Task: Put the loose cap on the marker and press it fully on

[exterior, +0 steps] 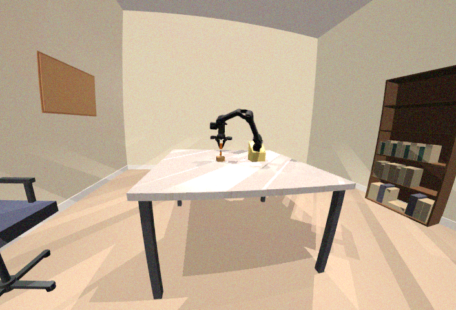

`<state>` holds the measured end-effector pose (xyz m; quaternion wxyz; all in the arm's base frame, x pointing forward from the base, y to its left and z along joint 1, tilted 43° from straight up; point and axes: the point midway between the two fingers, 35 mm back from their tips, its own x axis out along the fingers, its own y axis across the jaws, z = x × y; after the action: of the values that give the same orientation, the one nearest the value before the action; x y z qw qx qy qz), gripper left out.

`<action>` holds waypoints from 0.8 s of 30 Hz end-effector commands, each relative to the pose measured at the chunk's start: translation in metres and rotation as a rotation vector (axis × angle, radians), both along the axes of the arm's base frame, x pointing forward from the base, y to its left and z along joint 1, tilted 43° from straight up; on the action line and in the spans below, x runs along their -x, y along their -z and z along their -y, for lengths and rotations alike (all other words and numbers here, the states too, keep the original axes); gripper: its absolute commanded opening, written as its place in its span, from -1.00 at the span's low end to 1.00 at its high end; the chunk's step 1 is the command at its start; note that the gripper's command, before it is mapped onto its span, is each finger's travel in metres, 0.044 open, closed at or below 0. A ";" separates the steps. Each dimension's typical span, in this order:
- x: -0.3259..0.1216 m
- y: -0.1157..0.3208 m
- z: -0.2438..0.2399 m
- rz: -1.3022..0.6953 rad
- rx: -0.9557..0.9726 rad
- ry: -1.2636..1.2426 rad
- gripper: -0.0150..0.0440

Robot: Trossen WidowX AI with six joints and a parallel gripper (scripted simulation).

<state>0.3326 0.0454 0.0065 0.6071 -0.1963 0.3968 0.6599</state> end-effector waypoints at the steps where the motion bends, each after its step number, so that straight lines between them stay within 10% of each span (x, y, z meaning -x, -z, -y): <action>1: 0.000 0.003 -0.001 0.002 0.000 -0.004 -0.49; 24: 0.006 0.029 -0.024 0.002 -0.001 -0.004 -0.49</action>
<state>0.3278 0.0657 -0.0187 0.6054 -0.2010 0.3939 0.6617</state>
